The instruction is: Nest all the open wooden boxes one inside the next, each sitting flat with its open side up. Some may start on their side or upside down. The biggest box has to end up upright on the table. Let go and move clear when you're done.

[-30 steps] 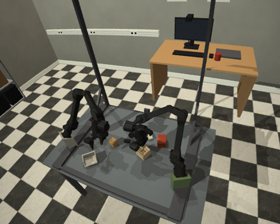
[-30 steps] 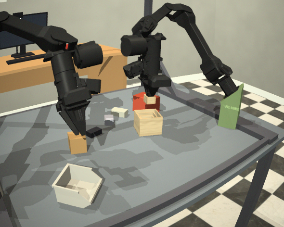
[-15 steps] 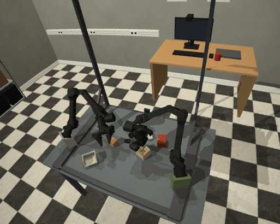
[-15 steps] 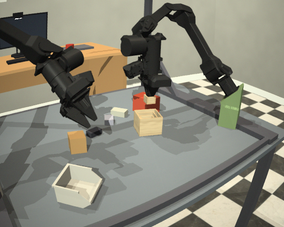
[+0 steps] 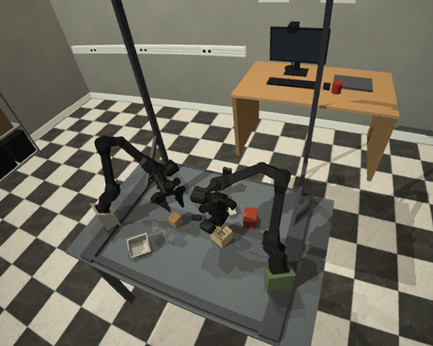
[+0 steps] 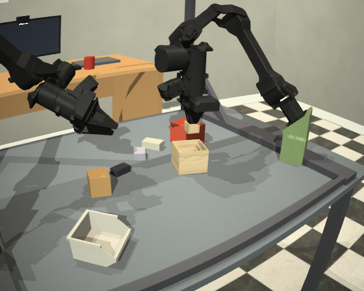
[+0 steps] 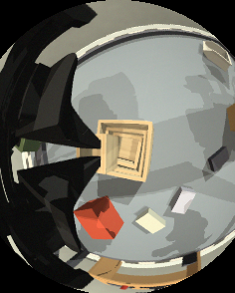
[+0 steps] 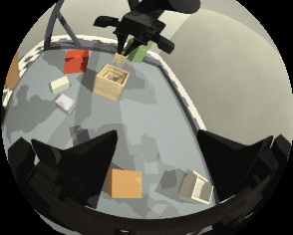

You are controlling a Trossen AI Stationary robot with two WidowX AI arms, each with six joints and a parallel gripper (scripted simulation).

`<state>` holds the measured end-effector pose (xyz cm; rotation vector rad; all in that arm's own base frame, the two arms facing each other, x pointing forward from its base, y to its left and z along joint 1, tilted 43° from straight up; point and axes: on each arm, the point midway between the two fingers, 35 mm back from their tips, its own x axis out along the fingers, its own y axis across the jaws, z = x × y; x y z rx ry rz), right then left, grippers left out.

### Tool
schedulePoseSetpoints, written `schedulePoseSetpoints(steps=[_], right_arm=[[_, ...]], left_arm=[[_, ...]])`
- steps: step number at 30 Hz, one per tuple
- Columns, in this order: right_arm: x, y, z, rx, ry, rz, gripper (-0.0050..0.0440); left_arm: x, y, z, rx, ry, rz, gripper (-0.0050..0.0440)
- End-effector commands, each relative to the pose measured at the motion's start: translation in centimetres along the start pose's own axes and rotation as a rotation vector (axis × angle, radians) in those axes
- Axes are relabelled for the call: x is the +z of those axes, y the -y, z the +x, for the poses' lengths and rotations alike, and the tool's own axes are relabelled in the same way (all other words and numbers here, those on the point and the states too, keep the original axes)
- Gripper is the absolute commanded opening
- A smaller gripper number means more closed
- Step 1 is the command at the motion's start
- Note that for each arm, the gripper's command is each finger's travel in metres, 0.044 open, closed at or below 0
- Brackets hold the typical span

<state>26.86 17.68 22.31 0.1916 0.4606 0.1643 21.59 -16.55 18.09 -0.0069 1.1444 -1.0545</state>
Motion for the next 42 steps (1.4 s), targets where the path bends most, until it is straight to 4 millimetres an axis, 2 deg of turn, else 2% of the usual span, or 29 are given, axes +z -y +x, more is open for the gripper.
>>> schedulePoseSetpoints(steps=[1,7,13,26,30,32,42], right_arm=[[1.3,-1.2,-1.7,0.019,0.118,0.085,0.0400],[2.8,-2.8,-4.9,0.080,0.268,0.272,0.0400],[3.7,-3.4,-8.0,0.141,0.370,0.479,0.0400],[4.0,-3.6,-8.4,0.149,0.381,0.507,0.0400],[4.0,-3.6,-8.4,0.149,0.381,0.507,0.0400],[4.0,-3.6,-8.4,0.149,0.381,0.507,0.0400],[4.0,-3.6,-8.4,0.149,0.381,0.507,0.0400]], left_arm=[[0.5,0.2,-0.4,0.008,0.014,0.012,0.0110],[0.5,0.2,-0.4,0.008,0.014,0.012,0.0110],[0.5,0.2,-0.4,0.008,0.014,0.012,0.0110],[0.6,0.1,-0.4,0.011,0.011,-0.005,0.0110],[0.5,0.1,-0.4,0.010,0.013,-0.110,0.0110],[0.5,0.1,-0.4,0.010,0.013,-0.110,0.0110],[0.5,0.2,-0.5,0.008,0.016,-0.458,0.0110]])
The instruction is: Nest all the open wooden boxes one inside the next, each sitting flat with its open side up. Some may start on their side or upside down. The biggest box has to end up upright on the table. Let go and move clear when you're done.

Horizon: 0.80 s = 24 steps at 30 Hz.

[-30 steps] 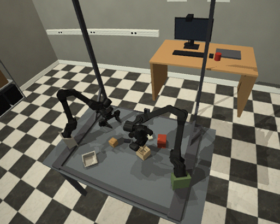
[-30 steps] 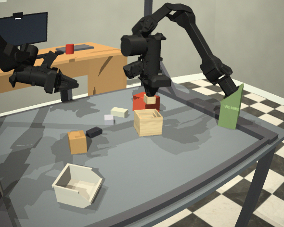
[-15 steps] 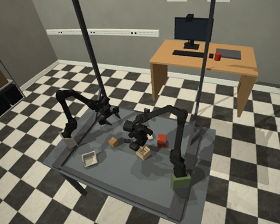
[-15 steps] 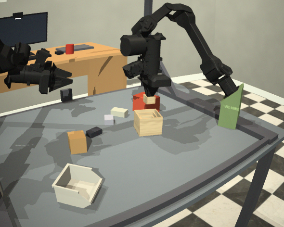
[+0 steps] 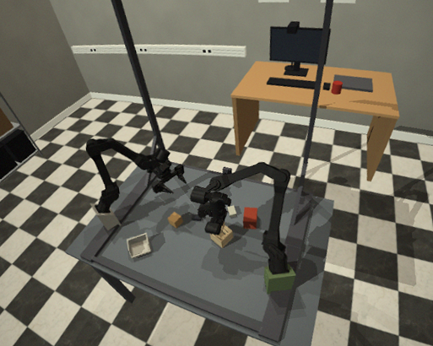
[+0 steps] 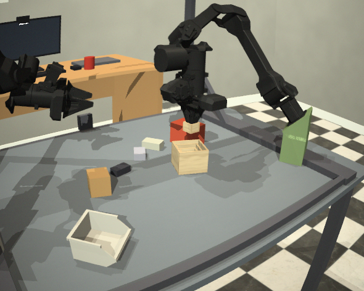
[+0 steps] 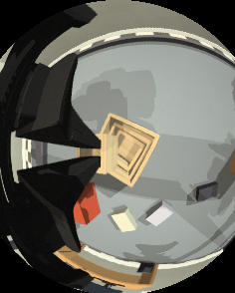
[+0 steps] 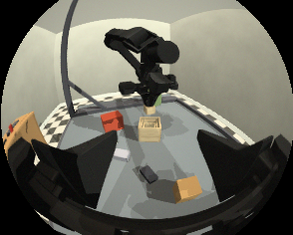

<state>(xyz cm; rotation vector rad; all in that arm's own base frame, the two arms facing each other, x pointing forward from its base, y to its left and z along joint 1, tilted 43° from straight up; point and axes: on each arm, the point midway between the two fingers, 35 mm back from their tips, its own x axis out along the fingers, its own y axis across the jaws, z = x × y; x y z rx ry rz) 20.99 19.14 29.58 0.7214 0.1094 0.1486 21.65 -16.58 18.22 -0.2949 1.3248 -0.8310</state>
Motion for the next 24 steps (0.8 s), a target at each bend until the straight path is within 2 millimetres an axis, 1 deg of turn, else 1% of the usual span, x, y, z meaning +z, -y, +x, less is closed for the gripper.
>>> schedulePoseSetpoints(steps=[1,5,7,22,24], right_arm=[[0.58,-0.23,-0.19,0.006,0.010,0.019,0.0400],[0.58,-0.23,-0.19,0.006,0.010,0.019,0.0400],[0.58,-0.23,-0.19,0.006,0.010,0.019,0.0400],[0.58,-0.23,-0.19,0.006,0.010,0.019,0.0400],[0.58,-0.23,-0.19,0.006,0.010,0.019,0.0400]], left_arm=[[0.34,0.27,-0.40,0.003,0.018,-0.126,0.0110],[0.34,0.27,-0.40,0.002,0.018,-0.265,0.0110],[0.34,0.27,-0.40,0.002,0.018,-0.265,0.0110],[0.34,0.27,-0.40,-0.003,0.019,-0.788,0.0110],[0.34,0.27,-0.40,-0.003,0.019,-0.788,0.0110]])
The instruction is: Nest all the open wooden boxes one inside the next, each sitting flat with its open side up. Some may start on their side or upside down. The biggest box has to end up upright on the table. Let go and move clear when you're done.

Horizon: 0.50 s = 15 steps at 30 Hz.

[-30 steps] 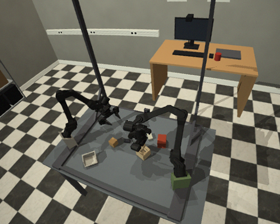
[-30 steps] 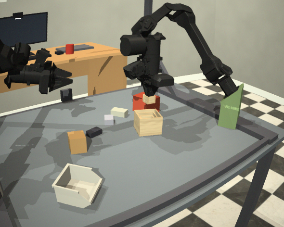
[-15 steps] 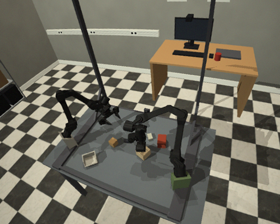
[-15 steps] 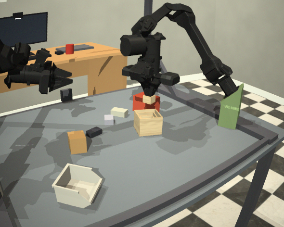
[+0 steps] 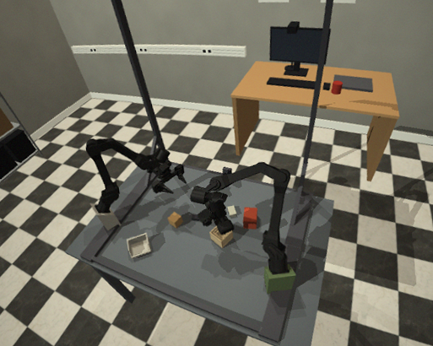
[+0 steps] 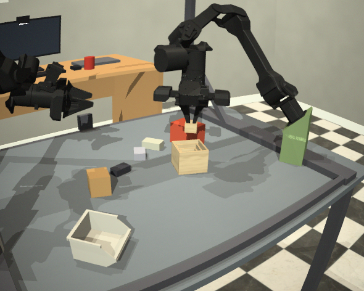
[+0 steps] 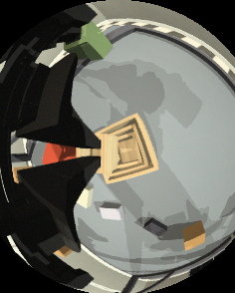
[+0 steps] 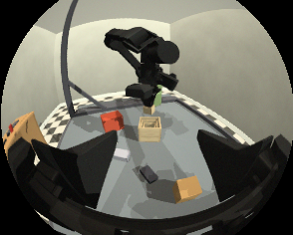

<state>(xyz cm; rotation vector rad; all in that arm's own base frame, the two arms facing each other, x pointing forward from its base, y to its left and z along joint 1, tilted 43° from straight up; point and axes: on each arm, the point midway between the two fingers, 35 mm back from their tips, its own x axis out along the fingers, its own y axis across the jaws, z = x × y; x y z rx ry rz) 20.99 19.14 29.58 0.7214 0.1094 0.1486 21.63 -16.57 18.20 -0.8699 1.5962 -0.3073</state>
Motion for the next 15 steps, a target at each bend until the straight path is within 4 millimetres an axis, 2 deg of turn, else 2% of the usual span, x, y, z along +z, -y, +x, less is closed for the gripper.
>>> schedulePoseSetpoints(steps=[1,15], right_arm=[[0.58,-0.24,-0.19,0.006,0.010,0.019,0.0400],[0.58,-0.24,-0.19,0.006,0.010,0.019,0.0400]], left_arm=[[0.08,0.45,-0.41,-0.011,0.017,-0.083,0.0110],[0.08,0.45,-0.41,-0.015,0.014,-0.571,0.0110]])
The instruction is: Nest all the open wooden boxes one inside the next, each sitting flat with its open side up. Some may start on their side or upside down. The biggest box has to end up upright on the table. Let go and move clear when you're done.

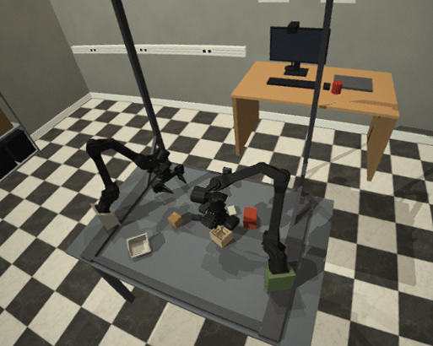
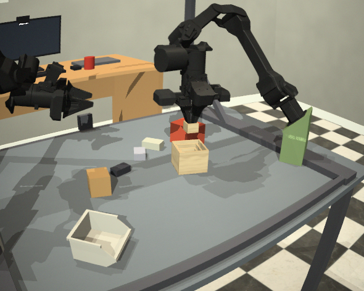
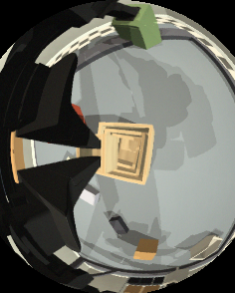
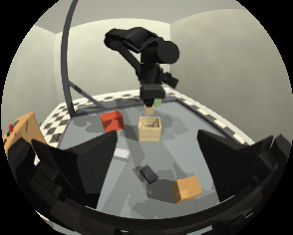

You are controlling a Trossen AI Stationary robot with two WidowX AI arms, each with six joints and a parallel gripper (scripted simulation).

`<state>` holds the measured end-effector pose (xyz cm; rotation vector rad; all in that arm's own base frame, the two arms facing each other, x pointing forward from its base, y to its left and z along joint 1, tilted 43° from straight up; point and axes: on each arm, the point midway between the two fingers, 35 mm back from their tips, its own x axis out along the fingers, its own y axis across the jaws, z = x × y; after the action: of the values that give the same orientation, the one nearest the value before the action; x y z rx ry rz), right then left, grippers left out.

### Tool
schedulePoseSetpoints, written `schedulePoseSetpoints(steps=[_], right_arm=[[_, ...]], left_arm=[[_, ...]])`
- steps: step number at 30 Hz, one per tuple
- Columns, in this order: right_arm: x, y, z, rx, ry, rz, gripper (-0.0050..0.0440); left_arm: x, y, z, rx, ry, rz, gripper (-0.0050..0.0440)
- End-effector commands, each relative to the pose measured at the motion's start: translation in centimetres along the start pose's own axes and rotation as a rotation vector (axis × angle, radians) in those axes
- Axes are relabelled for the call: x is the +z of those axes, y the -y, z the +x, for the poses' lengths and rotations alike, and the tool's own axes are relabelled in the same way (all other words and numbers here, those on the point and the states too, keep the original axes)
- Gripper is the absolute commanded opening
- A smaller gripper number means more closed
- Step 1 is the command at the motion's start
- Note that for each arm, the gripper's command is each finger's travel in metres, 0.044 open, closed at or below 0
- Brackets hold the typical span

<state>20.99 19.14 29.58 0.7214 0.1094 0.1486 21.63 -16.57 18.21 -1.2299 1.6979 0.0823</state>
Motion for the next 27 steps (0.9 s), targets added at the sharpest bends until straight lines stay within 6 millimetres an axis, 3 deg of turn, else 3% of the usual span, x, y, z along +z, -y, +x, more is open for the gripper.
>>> schedulePoseSetpoints(steps=[1,27], right_arm=[[0.58,-0.24,-0.19,0.006,0.010,0.019,0.0400],[0.58,-0.24,-0.19,0.006,0.010,0.019,0.0400]], left_arm=[[-0.13,0.44,-0.40,-0.017,0.010,-0.094,0.0110],[-0.13,0.43,-0.40,-0.020,0.002,-0.895,0.0110]])
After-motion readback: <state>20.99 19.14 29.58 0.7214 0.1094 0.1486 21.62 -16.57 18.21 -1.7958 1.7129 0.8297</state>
